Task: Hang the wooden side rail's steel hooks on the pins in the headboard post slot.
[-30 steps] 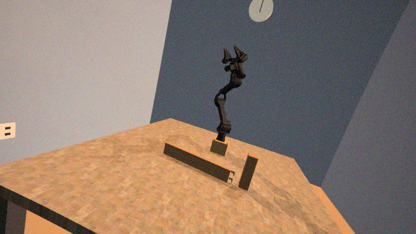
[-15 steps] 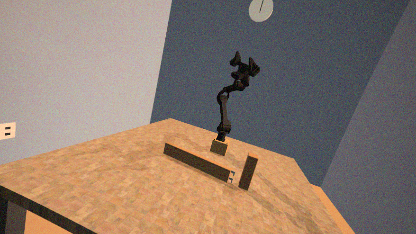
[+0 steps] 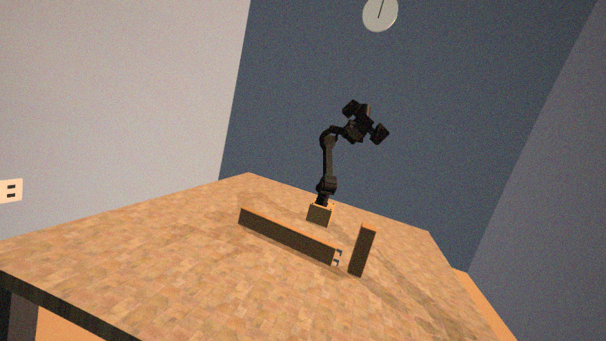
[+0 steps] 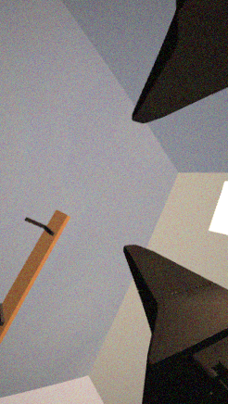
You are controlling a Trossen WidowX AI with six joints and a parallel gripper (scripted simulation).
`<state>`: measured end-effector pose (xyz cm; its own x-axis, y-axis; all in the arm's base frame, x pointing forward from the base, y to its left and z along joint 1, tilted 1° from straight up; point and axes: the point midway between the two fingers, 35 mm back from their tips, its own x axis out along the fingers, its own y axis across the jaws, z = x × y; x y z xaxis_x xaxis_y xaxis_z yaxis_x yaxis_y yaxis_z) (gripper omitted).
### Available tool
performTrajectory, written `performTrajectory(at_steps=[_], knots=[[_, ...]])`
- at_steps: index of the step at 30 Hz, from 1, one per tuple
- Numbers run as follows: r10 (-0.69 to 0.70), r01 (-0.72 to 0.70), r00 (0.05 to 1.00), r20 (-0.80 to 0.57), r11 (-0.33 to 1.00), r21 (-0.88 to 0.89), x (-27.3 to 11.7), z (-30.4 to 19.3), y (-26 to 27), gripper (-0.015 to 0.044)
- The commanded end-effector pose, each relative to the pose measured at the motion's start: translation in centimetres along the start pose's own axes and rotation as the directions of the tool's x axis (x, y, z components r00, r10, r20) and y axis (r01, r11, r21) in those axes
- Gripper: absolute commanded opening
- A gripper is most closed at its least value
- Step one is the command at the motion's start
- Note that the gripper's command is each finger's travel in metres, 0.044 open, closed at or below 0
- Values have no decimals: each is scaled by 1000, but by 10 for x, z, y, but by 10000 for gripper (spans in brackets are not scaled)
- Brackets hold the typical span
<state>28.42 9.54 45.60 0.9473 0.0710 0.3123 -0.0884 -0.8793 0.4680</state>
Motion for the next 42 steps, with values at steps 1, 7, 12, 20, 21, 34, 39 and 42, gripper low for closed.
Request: performTrajectory(at_steps=[1, 7, 12, 20, 21, 34, 39, 42], knots=[[-100, 99, 993, 65, 995, 7, 5, 26, -30, 440], [-252, 246, 951, 181, 968, 55, 6, 68, -75, 440], [-370, 350, 884, 286, 929, 119, -1, 106, -110, 440], [-527, 460, 721, 451, 850, 258, -26, 166, -158, 440], [-543, 468, 696, 470, 839, 278, -31, 174, -163, 440], [-687, 430, 273, 673, 713, 554, -113, 263, -214, 440], [-697, 391, 178, 695, 698, 600, -133, 277, -220, 440], [-697, 391, 178, 695, 698, 600, -133, 277, -220, 440]])
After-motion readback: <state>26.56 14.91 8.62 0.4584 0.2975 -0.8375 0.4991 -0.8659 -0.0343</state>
